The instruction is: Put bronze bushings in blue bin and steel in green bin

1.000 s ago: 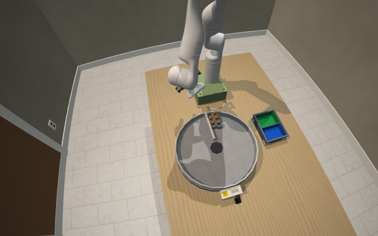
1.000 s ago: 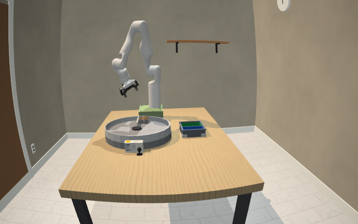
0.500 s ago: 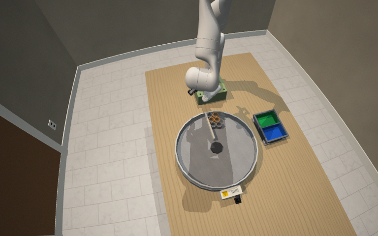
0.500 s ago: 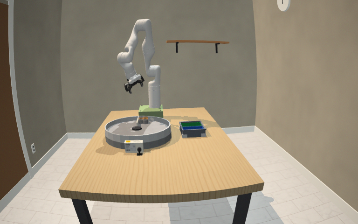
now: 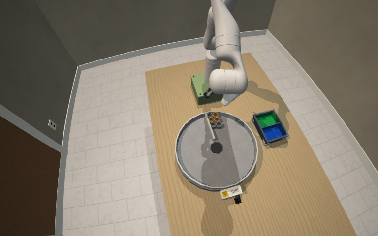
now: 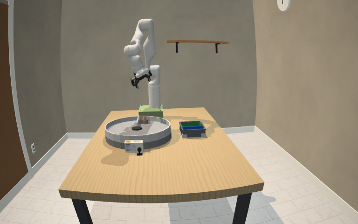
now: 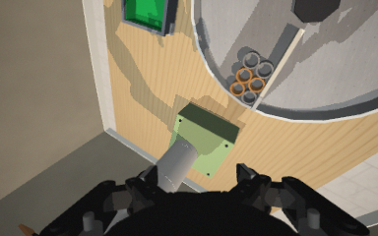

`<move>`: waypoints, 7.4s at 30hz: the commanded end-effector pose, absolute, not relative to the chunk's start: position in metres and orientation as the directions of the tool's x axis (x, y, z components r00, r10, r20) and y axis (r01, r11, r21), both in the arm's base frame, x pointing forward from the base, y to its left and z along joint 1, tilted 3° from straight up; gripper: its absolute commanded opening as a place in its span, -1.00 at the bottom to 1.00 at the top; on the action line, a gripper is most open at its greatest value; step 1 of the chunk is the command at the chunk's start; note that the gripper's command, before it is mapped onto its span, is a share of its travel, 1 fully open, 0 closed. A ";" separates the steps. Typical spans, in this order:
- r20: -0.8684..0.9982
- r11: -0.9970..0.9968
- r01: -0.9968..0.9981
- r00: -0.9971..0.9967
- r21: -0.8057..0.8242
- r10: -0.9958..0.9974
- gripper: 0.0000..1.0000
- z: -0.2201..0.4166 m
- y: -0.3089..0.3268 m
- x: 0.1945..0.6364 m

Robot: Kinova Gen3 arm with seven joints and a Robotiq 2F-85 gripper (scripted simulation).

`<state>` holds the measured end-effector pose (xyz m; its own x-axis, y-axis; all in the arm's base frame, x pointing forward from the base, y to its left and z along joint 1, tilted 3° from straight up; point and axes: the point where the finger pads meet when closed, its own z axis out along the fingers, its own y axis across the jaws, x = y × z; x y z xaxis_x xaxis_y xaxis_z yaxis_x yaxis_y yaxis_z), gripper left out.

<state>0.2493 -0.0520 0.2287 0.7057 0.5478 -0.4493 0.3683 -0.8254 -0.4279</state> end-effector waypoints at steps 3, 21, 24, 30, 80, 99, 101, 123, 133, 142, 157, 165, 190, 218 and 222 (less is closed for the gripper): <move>-0.442 -0.818 0.393 0.698 -0.420 0.563 1.00 0.237 -0.039 0.269; -0.442 -0.818 0.393 0.698 -0.420 0.563 1.00 0.286 0.029 0.339; -0.442 -0.818 0.393 0.698 -0.420 0.563 1.00 0.296 0.043 0.354; -0.442 -0.818 0.393 0.698 -0.420 0.563 1.00 0.306 0.056 0.368; 0.046 -0.825 0.564 0.824 0.016 0.564 1.00 0.332 0.090 0.403; 0.044 -0.825 0.564 0.824 0.015 0.564 1.00 0.331 0.090 0.403; 0.044 -0.825 0.564 0.824 0.015 0.564 1.00 0.331 0.090 0.403; 0.044 -0.825 0.564 0.824 0.015 0.564 1.00 0.331 0.090 0.403; 0.044 -0.825 0.564 0.824 0.015 0.564 1.00 0.331 0.090 0.403; 0.044 -0.825 0.564 0.824 0.015 0.564 1.00 0.331 0.090 0.403; 0.040 -0.690 0.723 0.689 0.024 0.724 -0.69 0.279 0.059 0.390; 0.037 -0.583 0.812 0.582 0.030 0.813 -0.69 0.245 0.038 0.381; 0.017 -0.098 0.994 0.098 0.045 0.995 -0.69 0.116 -0.041 0.349; 0.008 0.078 0.996 -0.078 0.051 0.997 -0.72 0.074 -0.067 0.339; 0.008 0.078 0.996 -0.078 0.051 0.997 -0.72 0.074 -0.067 0.339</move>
